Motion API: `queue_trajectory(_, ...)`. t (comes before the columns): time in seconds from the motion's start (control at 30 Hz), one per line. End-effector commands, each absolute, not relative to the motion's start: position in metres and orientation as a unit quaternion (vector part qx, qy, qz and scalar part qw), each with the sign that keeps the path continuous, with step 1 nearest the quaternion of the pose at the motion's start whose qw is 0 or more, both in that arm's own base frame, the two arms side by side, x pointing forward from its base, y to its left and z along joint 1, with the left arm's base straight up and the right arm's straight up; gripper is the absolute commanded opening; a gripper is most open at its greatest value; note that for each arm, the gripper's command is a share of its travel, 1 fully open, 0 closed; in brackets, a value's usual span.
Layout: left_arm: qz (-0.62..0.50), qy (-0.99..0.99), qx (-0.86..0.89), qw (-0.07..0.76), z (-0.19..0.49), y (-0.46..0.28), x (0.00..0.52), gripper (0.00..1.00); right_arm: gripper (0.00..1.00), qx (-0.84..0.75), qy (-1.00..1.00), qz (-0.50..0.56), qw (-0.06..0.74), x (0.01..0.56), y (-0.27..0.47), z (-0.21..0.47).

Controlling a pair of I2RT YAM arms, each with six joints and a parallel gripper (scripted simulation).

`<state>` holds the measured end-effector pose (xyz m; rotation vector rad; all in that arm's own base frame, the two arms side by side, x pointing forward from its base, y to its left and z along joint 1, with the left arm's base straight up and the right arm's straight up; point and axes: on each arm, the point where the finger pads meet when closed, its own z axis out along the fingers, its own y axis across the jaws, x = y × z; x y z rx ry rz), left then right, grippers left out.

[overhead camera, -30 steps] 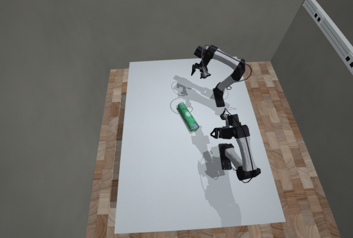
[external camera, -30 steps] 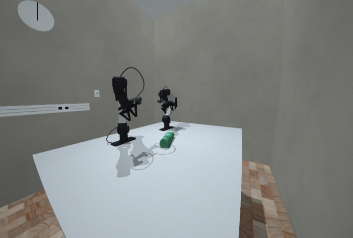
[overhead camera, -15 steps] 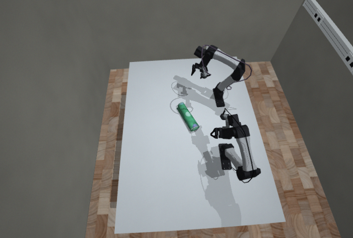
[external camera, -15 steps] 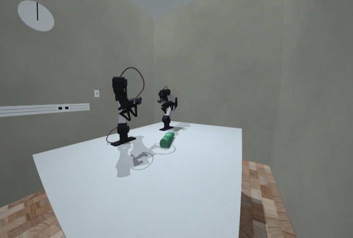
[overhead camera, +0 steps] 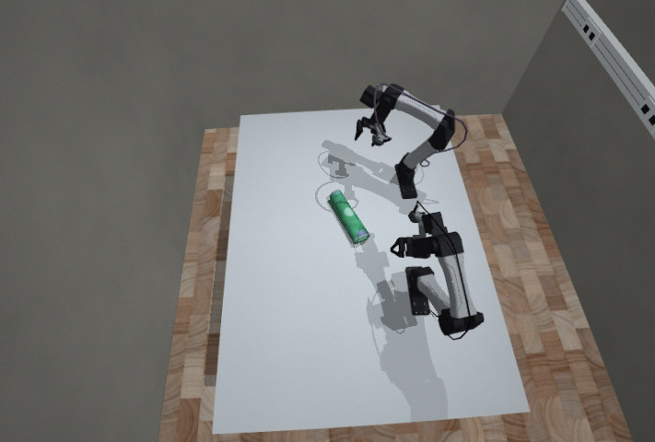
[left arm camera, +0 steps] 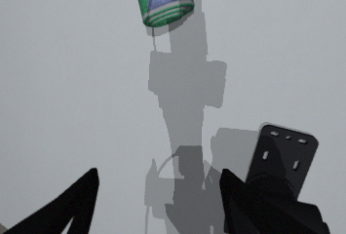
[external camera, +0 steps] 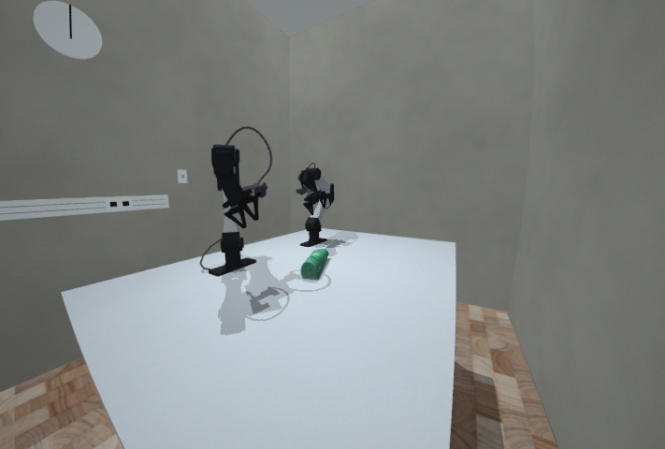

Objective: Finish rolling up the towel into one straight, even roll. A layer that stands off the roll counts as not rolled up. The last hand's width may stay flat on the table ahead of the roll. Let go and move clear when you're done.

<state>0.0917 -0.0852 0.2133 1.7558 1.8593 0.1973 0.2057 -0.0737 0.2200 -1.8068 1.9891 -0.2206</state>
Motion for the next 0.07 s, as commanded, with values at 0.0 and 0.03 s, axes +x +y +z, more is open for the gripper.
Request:
queue_trajectory(0.0, 0.087, 0.698, 0.648, 0.293, 0.2200, -0.0874, 0.0928, 0.85, 0.85, -0.737, 0.604, -0.046, 0.302, 0.2045, -0.0760, 0.2200)
queue_trajectory(0.03, 0.087, 0.698, 0.648, 0.293, 0.2200, -0.0874, 0.0928, 0.85, 0.85, -0.737, 0.604, -0.046, 0.302, 0.2045, -0.0760, 0.2200)
